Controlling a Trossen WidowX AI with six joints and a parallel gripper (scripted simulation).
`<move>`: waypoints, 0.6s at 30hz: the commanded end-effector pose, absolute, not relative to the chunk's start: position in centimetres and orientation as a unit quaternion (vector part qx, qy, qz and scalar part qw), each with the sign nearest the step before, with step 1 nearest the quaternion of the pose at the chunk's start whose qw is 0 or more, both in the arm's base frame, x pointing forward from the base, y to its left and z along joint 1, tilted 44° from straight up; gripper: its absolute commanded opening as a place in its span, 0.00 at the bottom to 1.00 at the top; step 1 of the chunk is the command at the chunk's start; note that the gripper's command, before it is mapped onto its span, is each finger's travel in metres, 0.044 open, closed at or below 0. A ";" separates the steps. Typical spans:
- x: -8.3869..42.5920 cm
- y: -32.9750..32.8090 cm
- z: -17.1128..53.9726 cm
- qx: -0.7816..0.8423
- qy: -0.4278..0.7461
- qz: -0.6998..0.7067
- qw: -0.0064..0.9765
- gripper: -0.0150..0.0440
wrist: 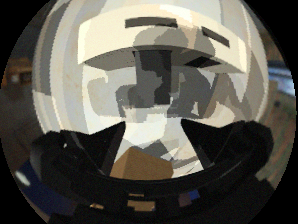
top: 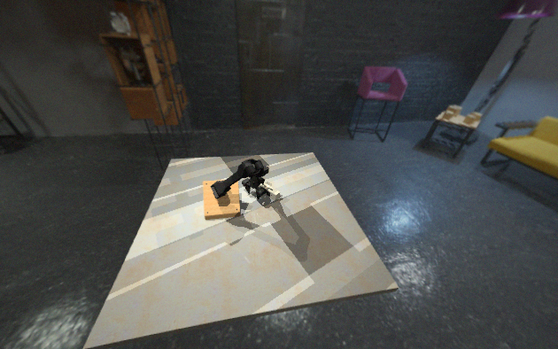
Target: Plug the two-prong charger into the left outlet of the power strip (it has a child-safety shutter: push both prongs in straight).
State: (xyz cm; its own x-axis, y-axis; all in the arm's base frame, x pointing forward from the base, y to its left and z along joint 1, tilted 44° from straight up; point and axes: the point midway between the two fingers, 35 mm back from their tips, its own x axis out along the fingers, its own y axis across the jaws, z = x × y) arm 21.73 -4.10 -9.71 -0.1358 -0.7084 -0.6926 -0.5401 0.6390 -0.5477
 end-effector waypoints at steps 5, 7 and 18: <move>20.9 -4.5 -9.3 -0.419 0.749 -0.082 0.506 1.00; 21.5 -3.9 -9.2 -0.417 0.738 -0.079 0.525 1.00; 23.4 1.8 -4.9 -0.404 0.550 -0.008 0.731 1.00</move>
State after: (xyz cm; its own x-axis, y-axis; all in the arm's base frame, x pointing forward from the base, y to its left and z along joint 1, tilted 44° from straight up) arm 23.44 0.84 -5.62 0.3142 -0.5138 -0.7983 -0.4392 0.6669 -0.6020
